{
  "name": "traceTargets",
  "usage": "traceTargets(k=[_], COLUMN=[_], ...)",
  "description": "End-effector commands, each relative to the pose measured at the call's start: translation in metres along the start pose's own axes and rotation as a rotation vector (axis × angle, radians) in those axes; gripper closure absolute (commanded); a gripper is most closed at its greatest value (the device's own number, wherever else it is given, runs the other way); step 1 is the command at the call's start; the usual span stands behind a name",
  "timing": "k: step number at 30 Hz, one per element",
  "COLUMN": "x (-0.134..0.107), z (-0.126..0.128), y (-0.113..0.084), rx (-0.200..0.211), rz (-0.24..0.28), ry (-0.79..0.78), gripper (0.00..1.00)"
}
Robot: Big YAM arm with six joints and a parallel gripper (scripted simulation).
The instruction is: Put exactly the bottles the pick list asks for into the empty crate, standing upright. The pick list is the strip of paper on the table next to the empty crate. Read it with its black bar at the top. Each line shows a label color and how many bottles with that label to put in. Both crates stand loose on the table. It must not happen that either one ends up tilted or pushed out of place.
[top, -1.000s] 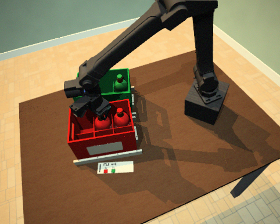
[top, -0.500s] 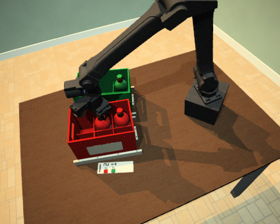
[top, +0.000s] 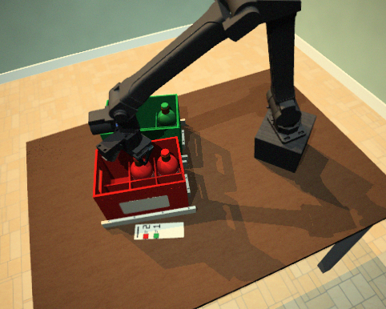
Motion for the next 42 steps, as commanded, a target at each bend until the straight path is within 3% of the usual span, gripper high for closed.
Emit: traceTargets(k=[1,18,21,23,31,37,38,42], x=[0.008,0.007,0.005,0.007,0.006,0.004,-0.007,-0.008], z=[-0.022,-0.020,-0.020,-0.019,-0.018,-0.021,-0.010,-0.008], y=[-0.041,-0.082,-0.077,-0.091,-0.113,-0.097,-0.084,-0.082], rx=[-0.063,-0.064,-0.050,-0.065,-0.066,-0.037,-0.005,-0.006], rz=[-0.040,-0.042,-0.032,-0.042,-0.042,-0.022,-0.002,-0.002], ry=[-0.003,-0.004,-0.001,-0.004,-0.005,0.003,0.011,0.012], gripper=[0.39,0.39,0.39,0.39,0.39,0.39,0.39,0.39])
Point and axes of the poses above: the point where the finger pads meet when closed, its own y axis out along the fingers, its own z axis across the jaws, x = y × z, the point moved 5 cm from there along -y, back along the fingers, and after that the axes turned 13 degrees about -y, right-handed, at the moved point
